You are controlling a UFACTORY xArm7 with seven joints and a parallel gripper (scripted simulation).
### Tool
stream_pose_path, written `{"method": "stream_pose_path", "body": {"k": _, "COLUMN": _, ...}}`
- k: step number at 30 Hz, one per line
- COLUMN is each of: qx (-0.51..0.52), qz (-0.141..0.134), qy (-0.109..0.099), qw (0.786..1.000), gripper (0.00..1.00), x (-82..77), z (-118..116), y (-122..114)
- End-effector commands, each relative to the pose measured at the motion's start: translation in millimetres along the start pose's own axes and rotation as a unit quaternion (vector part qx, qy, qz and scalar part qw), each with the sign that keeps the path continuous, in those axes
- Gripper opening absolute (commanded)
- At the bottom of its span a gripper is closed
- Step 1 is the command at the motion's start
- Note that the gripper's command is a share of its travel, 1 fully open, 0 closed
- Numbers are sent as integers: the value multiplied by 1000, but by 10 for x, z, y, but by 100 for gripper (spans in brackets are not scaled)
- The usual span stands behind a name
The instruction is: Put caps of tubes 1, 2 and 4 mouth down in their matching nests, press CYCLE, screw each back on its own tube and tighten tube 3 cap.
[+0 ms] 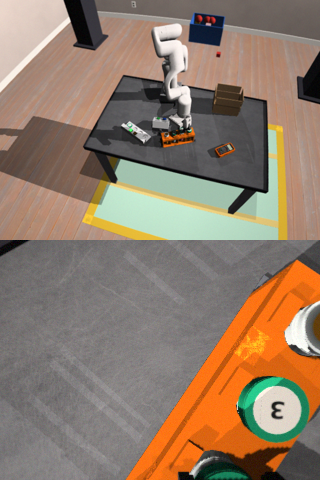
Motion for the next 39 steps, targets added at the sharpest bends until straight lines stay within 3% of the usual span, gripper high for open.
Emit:
{"method": "stream_pose_path", "body": {"k": 1, "qx": 0, "qz": 2, "qy": 2, "qw": 1000, "gripper": 0, "x": 6, "z": -14, "y": 11}}
{"method": "stream_pose_path", "body": {"k": 39, "qx": 0, "qz": 2, "qy": 2, "qw": 1000, "gripper": 0, "x": 106, "z": -15, "y": 11}}
Point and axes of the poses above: the point where the finger pads meet when closed, its own x axis out along the fingers, its own z axis across the jaws, y = z × x, the point moved 2 cm from there along -x, back along the fingers, and after that the axes turned 3 degrees about -x, right-handed, at the moved point
